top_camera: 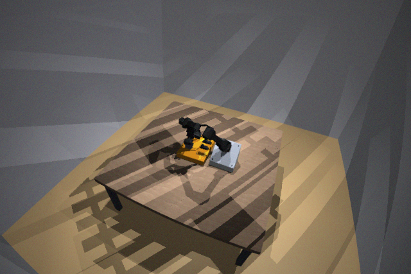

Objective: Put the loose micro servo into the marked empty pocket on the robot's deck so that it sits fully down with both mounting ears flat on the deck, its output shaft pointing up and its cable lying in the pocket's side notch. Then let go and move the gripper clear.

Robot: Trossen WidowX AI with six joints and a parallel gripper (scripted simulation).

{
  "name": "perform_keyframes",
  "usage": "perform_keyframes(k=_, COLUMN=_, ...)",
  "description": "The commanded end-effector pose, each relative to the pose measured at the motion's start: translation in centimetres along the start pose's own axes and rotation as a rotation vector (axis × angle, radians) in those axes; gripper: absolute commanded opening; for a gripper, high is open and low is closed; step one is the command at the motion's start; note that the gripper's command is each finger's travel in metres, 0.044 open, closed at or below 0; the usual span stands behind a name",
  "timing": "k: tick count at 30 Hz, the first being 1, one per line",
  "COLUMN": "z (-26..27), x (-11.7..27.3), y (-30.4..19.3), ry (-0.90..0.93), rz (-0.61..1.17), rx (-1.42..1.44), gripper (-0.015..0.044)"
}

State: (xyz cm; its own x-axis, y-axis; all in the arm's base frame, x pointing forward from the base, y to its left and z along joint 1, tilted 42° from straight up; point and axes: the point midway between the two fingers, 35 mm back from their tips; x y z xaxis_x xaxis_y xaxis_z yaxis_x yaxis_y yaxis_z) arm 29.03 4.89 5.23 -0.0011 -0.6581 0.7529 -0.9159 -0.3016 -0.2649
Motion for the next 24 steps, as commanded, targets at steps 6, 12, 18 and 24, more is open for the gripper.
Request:
perform_keyframes(k=6, z=-0.1, x=0.1, y=-0.1, ry=-0.002, rz=0.005, rx=-0.152, gripper=0.0)
perform_keyframes(k=12, z=-0.5, x=0.1, y=0.9, ry=-0.002, rz=0.004, rx=-0.152, gripper=0.0)
perform_keyframes(k=18, z=-1.3, x=0.1, y=3.3, ry=-0.003, rz=0.003, rx=-0.153, gripper=0.0)
perform_keyframes(k=24, z=-2.2, x=0.1, y=5.8, ry=-0.003, rz=0.001, rx=-0.154, gripper=0.0)
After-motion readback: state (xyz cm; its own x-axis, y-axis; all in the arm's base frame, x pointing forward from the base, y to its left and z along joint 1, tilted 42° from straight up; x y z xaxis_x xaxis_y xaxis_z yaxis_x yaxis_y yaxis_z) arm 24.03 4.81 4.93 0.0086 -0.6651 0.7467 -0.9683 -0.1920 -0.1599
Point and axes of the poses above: the point midway between the two fingers, 35 mm back from their tips, its own x axis back along the fingers, its own z axis across the jaws, y = z × x, and after that the axes turned 11 degrees about x, right-handed
